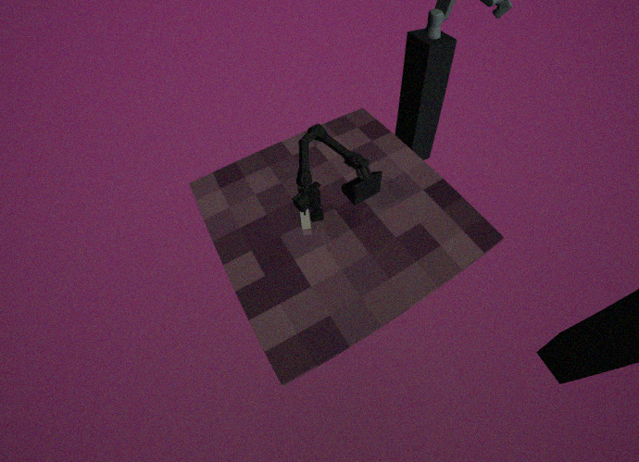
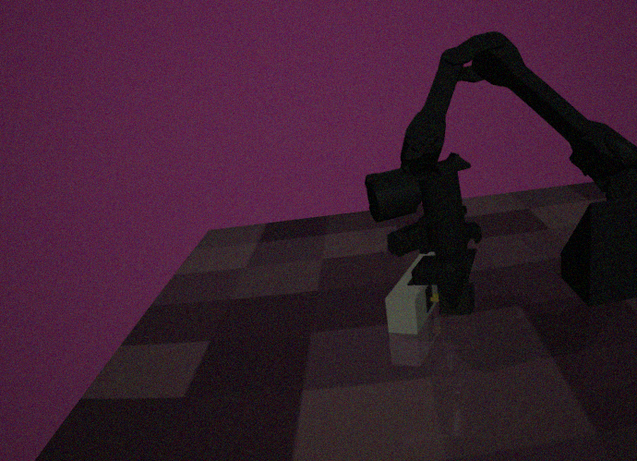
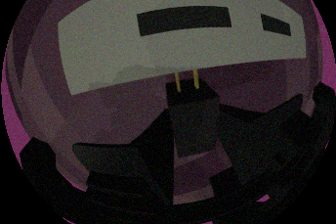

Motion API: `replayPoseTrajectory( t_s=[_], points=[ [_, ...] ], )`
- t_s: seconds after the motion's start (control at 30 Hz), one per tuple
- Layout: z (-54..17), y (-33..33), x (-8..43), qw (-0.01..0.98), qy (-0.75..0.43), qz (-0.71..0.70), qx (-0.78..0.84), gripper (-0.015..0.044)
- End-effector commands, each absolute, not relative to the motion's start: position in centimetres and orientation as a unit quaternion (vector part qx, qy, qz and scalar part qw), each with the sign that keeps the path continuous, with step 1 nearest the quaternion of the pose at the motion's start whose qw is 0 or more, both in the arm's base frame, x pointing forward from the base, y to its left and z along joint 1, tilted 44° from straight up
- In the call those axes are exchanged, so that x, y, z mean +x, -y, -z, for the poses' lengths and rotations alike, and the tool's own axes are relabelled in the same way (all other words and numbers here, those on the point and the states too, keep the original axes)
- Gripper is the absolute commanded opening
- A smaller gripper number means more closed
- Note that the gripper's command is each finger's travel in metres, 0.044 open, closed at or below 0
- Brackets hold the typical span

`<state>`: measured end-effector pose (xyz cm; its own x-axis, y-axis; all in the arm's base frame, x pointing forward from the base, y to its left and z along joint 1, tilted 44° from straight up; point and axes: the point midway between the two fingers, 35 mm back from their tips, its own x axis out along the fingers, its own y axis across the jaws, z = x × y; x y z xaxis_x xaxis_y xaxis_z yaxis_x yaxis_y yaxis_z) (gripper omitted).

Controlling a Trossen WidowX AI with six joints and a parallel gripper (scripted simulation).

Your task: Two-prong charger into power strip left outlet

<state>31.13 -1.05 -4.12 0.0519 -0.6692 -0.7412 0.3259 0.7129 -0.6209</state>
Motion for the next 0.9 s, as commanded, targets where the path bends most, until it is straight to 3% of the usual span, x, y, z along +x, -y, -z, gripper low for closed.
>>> replayPoseTrajectory(
  t_s=[0.0,0.87],
  points=[
    [4.01,1.08,31.29,0.711,-0.592,0.349,-0.148,0.0],
    [3.94,1.12,31.49,0.711,-0.592,0.35,-0.148,0.0]
  ],
)
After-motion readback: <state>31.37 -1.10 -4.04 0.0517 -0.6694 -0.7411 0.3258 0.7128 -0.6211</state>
